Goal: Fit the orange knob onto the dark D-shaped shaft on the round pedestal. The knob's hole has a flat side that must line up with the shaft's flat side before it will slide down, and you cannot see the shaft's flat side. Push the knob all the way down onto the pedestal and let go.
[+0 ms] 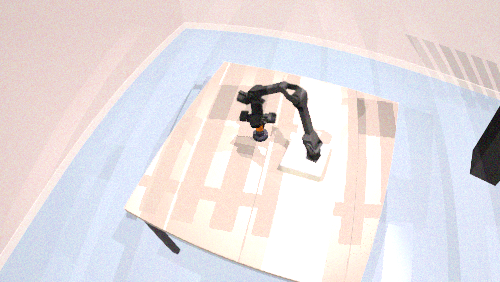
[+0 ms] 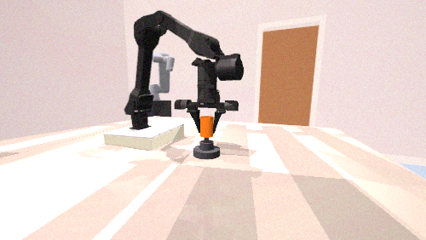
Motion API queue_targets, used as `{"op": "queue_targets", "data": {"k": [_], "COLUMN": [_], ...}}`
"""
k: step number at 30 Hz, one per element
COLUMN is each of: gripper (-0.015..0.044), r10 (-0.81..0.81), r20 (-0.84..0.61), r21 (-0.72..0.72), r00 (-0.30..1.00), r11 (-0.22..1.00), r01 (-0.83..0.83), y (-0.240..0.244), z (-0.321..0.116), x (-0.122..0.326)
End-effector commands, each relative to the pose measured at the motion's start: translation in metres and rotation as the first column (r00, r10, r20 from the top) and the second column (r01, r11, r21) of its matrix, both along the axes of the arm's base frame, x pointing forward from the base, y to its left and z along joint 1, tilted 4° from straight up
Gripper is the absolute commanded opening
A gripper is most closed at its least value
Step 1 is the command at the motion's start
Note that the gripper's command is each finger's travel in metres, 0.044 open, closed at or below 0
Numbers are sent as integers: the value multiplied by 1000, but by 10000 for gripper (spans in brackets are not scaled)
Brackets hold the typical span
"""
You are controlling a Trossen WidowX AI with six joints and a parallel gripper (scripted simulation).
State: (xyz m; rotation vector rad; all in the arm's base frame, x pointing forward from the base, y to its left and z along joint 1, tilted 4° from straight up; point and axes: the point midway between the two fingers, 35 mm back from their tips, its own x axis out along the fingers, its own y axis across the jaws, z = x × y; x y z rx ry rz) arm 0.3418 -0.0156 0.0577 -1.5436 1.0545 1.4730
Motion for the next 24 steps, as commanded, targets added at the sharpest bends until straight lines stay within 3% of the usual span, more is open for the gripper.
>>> {"op": "queue_targets", "data": {"k": [1, 7, 14, 24], "gripper": [0, 0, 0, 0], "r10": [5, 14, 212, 212], "r20": [3, 2, -12, -12], "r21": [-2, -2, -1, -1], "r00": [1000, 1000, 977, 977], "r11": [1000, 1000, 977, 977], "r01": [-5, -14, -212, -212], "y": [0, 0, 0, 0], "z": [1, 5, 5, 1], "x": [1, 1, 2, 0]}}
